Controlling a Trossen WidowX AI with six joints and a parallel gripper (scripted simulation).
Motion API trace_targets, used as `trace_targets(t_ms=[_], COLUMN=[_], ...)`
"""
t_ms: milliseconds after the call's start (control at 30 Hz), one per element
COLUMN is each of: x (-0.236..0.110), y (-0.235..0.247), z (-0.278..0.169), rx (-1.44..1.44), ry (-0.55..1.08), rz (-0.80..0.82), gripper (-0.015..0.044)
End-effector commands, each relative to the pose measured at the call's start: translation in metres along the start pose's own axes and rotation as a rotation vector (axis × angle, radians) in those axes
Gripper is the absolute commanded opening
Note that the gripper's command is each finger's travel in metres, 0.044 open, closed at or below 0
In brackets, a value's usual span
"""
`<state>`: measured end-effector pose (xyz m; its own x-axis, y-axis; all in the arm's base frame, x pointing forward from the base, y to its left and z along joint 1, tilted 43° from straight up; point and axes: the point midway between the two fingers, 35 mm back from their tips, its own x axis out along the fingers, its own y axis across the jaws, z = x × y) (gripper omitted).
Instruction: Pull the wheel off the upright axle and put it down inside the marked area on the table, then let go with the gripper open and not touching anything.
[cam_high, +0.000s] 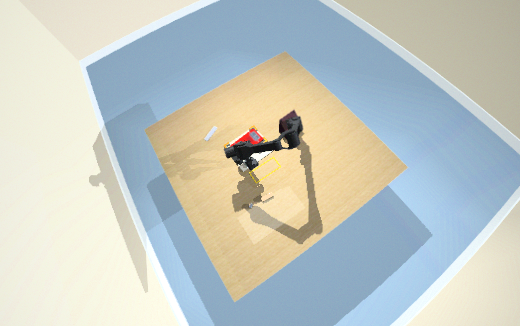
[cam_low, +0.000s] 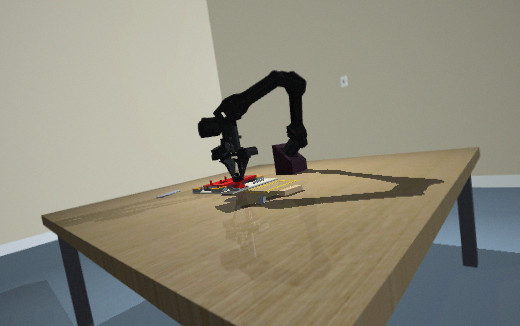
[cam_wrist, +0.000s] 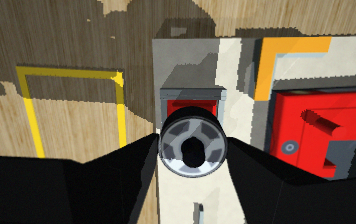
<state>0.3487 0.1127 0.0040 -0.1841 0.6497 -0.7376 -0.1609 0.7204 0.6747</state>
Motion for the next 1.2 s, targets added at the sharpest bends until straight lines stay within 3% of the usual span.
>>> trace_targets(t_ms=[0,1167], x=[-0.012,-0.023], y=[-0.002,-0.002], z=[0.000,-0.001], rx=[0.014,0.016], ry=[-0.014,-0.016], rz=[0.000,0.001], gripper=[0.0000,0.0000])
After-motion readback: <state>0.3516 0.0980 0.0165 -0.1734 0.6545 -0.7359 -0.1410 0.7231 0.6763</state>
